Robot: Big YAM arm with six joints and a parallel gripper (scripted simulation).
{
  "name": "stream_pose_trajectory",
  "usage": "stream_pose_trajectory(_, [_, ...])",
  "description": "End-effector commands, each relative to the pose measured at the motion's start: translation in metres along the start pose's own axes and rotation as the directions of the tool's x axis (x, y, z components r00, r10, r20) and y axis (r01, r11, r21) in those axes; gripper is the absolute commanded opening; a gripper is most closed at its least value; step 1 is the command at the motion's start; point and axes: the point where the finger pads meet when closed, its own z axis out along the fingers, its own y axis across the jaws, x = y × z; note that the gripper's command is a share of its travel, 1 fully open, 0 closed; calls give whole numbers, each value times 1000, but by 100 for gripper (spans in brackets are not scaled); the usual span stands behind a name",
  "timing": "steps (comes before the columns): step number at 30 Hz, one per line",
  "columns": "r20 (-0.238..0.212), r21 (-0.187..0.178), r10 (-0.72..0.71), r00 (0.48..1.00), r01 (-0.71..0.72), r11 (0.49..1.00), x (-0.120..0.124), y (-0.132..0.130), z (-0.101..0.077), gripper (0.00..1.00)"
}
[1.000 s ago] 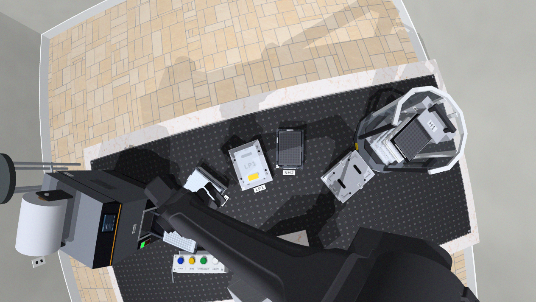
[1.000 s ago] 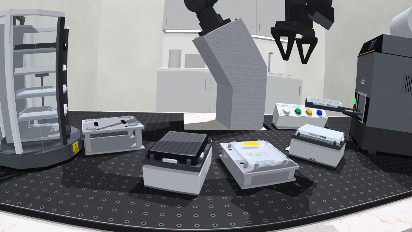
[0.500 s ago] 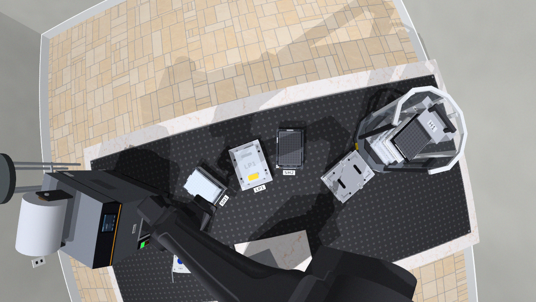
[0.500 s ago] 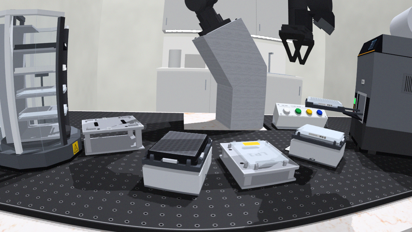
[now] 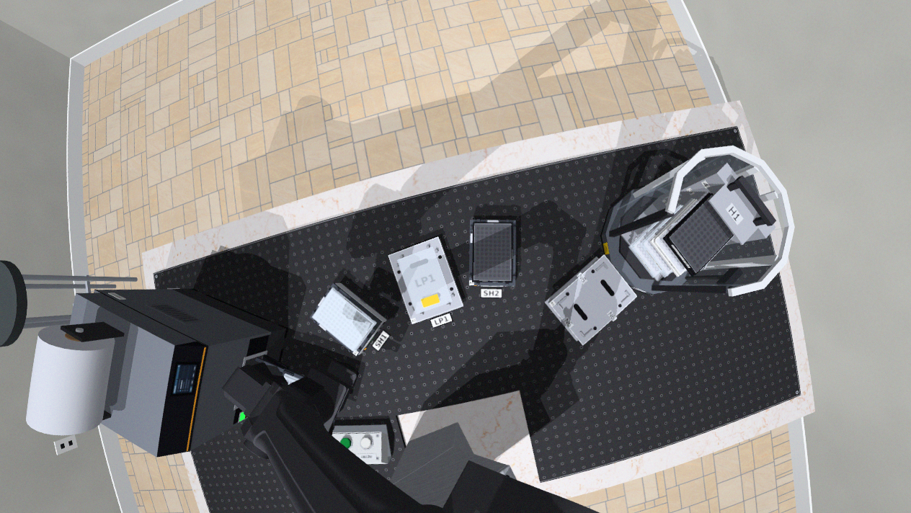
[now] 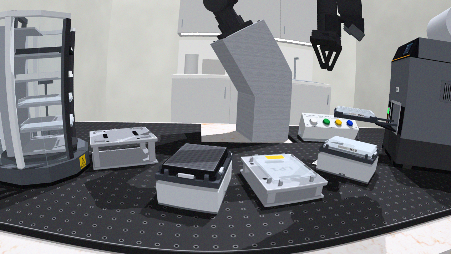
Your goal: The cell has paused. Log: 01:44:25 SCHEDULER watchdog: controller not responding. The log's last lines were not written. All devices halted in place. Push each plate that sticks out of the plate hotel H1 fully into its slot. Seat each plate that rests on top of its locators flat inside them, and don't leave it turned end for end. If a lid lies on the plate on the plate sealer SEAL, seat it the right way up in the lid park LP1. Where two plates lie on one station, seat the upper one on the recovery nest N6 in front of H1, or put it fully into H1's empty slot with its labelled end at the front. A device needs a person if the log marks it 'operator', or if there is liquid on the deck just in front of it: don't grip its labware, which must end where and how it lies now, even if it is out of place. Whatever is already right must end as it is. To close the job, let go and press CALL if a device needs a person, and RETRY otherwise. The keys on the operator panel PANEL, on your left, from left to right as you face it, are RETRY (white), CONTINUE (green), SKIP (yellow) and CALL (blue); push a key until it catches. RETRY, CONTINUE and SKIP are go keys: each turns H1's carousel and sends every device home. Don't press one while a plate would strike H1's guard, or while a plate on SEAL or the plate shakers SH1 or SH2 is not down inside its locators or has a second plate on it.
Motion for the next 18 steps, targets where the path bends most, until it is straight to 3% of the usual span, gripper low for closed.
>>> stream_pose_trajectory(1, [21, 8, 10, 1000, -10, 1000, -6, 18, -3, 100])
stream_pose_trajectory(7, [8, 8, 4, 1000, -4, 1000, 2, 31, -1, 100])
stream_pose_trajectory(8, [53, 7, 26, 998, -26, 1000, -18, 29, -13, 100])
stream_pose_trajectory(12, [21, 8, 10, 1000, -11, 1000, -6, 47, -4, 100])
stream_pose_trajectory(18, [23, 7, 12, 1000, -12, 1000, -4, 67, -4, 100])
